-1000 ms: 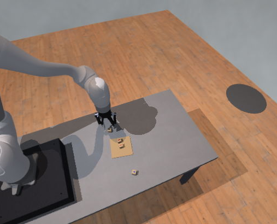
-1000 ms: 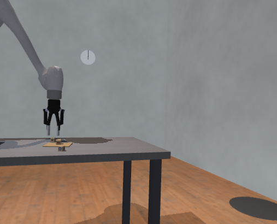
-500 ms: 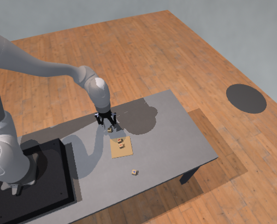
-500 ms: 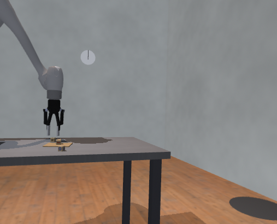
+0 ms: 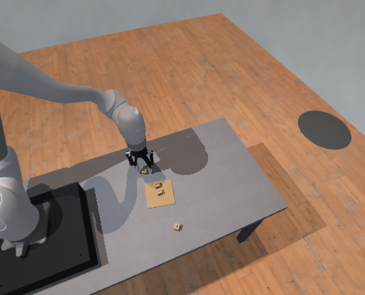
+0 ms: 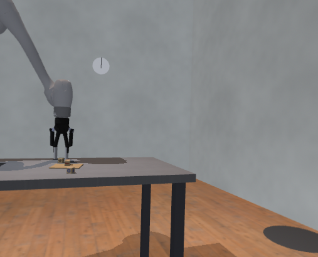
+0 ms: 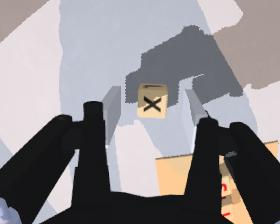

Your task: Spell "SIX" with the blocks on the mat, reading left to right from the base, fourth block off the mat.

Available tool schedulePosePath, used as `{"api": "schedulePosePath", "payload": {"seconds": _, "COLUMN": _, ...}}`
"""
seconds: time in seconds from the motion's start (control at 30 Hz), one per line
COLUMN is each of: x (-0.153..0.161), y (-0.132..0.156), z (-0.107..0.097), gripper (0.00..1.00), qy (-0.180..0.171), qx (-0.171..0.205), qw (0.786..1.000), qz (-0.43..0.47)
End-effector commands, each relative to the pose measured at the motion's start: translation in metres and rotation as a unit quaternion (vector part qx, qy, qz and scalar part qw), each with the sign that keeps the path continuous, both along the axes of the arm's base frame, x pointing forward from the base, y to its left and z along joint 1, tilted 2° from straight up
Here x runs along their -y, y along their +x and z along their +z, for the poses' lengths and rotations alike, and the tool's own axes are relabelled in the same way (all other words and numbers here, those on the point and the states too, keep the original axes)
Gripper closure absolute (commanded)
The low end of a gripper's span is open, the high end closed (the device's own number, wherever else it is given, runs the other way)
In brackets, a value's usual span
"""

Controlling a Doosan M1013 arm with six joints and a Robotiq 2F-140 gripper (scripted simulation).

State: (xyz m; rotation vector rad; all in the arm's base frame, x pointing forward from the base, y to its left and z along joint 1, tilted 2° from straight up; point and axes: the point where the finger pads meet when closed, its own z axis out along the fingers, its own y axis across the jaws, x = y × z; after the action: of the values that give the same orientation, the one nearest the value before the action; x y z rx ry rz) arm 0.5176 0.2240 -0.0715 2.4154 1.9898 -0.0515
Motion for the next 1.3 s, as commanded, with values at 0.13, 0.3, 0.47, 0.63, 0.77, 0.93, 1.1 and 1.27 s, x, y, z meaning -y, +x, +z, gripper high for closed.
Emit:
{"api": "schedulePosePath", "payload": {"seconds": 0.13, "x": 0.0009, "y": 0.0001, "z": -0.0128, "gripper": 0.63, "qy": 0.0, "qx": 0.001, "qw": 1.0, "qz": 0.002}}
{"api": "schedulePosePath", "payload": {"seconds": 0.3, "x": 0.001, "y": 0.0, "z": -0.0164, "gripper": 0.63, "qy": 0.0, "qx": 0.001, "qw": 1.0, "qz": 0.002}}
{"api": "schedulePosePath", "payload": {"seconds": 0.47, "x": 0.001, "y": 0.0, "z": -0.0167, "gripper": 0.63, "qy": 0.0, "qx": 0.001, "qw": 1.0, "qz": 0.002}}
{"api": "schedulePosePath", "payload": {"seconds": 0.63, "x": 0.001, "y": 0.0, "z": -0.0167, "gripper": 0.63, "qy": 0.0, "qx": 0.001, "qw": 1.0, "qz": 0.002}}
{"api": "schedulePosePath", "payload": {"seconds": 0.77, "x": 0.001, "y": 0.0, "z": -0.0167, "gripper": 0.63, "qy": 0.0, "qx": 0.001, "qw": 1.0, "qz": 0.002}}
{"api": "schedulePosePath", "payload": {"seconds": 0.93, "x": 0.001, "y": 0.0, "z": -0.0167, "gripper": 0.63, "qy": 0.0, "qx": 0.001, "qw": 1.0, "qz": 0.002}}
{"api": "schedulePosePath", "payload": {"seconds": 1.1, "x": 0.001, "y": 0.0, "z": -0.0167, "gripper": 0.63, "qy": 0.0, "qx": 0.001, "qw": 1.0, "qz": 0.002}}
{"api": "schedulePosePath", "payload": {"seconds": 1.27, "x": 0.001, "y": 0.0, "z": -0.0167, "gripper": 0.63, "qy": 0.0, "qx": 0.001, "qw": 1.0, "qz": 0.002}}
